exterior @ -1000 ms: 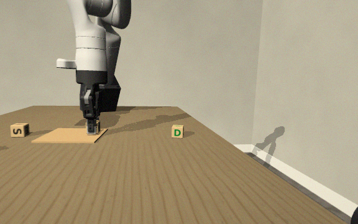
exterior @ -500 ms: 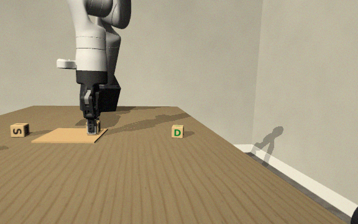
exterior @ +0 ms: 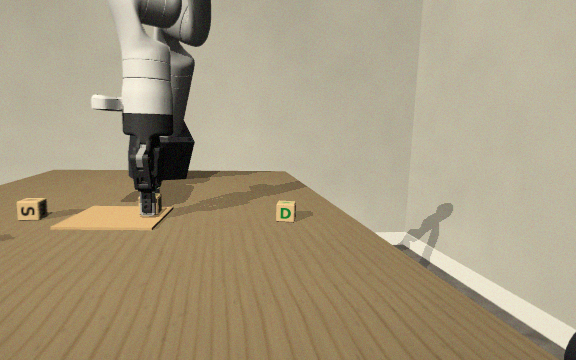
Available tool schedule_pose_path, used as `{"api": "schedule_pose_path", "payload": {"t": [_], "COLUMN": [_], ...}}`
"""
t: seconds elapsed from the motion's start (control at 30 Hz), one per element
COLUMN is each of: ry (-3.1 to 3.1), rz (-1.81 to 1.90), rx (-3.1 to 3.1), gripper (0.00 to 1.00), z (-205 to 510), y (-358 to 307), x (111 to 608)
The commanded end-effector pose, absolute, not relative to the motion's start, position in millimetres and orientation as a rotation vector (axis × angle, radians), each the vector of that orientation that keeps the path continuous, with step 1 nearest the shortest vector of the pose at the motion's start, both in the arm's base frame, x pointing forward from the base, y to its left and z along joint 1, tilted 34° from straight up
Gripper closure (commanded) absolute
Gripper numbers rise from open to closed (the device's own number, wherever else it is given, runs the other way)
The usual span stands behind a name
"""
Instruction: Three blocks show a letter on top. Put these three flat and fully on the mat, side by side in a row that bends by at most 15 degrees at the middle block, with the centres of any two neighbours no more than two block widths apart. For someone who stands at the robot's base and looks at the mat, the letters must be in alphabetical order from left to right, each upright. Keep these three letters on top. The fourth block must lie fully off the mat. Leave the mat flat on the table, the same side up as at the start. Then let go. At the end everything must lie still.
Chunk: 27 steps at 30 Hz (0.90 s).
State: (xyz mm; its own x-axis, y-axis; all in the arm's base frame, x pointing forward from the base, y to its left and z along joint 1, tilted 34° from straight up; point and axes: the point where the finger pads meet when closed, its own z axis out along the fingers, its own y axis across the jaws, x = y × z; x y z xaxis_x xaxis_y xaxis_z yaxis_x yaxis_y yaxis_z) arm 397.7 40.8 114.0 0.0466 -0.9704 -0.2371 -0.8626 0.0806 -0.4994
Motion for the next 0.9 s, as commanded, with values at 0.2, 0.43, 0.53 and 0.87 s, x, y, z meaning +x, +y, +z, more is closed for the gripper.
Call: {"api": "schedule_pose_path", "payload": {"t": [0.2, 0.43, 0.53, 0.87], "ry": [1.840, 1.840, 1.840, 1.840], "rz": [-0.269, -0.269, -0.269, -0.269], "rx": [-1.806, -1.806, -1.806, -1.806], "gripper": [0.74, 0.74, 0.74, 0.74], "z": [114.3, 114.0, 113.7, 111.6], "y": [40.6, 40.7, 40.8, 41.4], "x": [397.8, 397.9, 398.1, 399.4]}}
